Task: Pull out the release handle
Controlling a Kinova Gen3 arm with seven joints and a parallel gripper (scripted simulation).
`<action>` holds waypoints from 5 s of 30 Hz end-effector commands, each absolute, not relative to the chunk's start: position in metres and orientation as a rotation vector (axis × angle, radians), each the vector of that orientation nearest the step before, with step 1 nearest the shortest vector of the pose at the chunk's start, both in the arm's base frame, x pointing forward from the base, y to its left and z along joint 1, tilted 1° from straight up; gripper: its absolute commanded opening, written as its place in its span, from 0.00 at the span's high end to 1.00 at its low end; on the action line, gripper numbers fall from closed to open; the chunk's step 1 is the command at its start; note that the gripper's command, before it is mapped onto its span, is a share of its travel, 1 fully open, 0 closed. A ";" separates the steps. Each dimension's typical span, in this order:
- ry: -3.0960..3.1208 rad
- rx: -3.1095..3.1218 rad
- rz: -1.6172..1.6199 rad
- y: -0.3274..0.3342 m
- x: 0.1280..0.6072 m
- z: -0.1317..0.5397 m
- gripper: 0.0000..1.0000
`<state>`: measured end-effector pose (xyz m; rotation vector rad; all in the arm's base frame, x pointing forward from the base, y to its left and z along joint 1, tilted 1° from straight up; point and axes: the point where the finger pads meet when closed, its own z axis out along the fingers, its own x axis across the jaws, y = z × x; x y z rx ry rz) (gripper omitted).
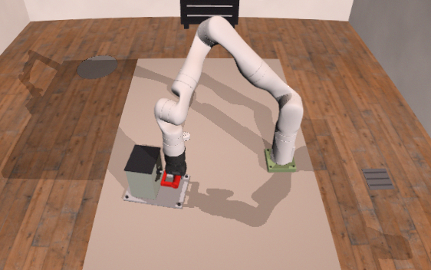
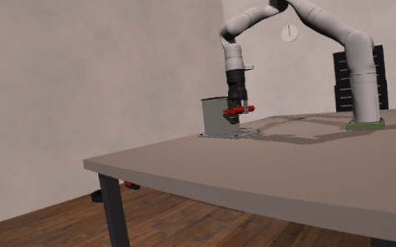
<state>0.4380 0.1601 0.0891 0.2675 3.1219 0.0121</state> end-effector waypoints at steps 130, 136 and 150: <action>3.121 0.267 0.013 0.171 0.374 0.089 1.00; 3.121 0.267 0.013 0.171 0.374 0.089 1.00; 3.121 0.267 0.013 0.171 0.374 0.089 1.00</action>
